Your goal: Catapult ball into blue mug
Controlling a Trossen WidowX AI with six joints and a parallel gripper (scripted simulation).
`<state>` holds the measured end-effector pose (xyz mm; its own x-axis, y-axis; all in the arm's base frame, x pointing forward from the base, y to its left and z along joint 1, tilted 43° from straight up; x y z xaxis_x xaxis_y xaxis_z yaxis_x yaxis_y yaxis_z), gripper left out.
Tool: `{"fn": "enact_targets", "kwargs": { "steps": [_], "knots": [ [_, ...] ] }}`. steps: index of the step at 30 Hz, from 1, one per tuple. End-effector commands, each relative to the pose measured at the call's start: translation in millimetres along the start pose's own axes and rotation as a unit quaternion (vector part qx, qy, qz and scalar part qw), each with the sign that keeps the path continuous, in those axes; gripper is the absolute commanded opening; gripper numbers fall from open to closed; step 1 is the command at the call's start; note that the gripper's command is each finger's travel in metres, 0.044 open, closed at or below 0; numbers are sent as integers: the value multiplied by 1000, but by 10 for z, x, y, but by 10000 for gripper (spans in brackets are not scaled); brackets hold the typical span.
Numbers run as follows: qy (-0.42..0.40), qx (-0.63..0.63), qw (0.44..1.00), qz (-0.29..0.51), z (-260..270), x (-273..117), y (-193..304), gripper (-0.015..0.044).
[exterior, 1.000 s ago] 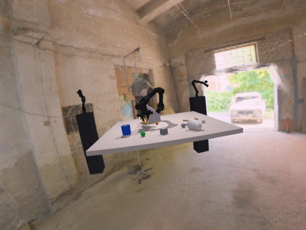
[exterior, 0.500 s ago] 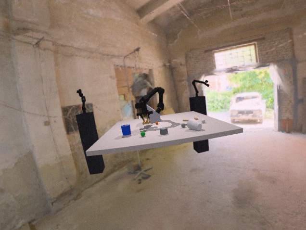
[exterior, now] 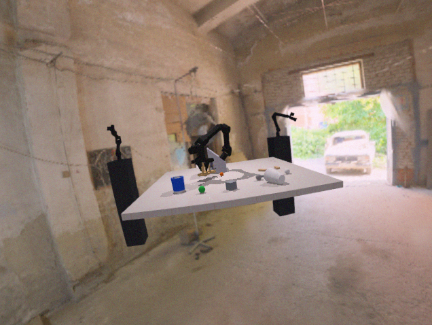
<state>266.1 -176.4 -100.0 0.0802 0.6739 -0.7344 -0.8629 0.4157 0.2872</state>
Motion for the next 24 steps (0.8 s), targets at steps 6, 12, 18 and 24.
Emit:
{"fn": "enact_targets", "kwargs": {
  "steps": [6,12,18,24],
  "knots": [
    [2,43,999,-5,-99,-37,-27,0],
    [2,43,999,-5,-103,48,-34,0],
    [2,43,999,-5,-108,148,-39,0],
    [2,43,999,-5,-112,247,-41,0]
  ]
}}
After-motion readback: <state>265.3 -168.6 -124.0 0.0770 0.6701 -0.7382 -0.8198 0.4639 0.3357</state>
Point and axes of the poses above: the point midway between the two fingers, 35 mm back from their tips, its own x axis out along the fingers, its own z axis across the jaws, y = z × x, the point moved 3 cm from there along -x, back along the fingers, and after that the axes turned 3 degrees about -x, right-handed, at the moved point
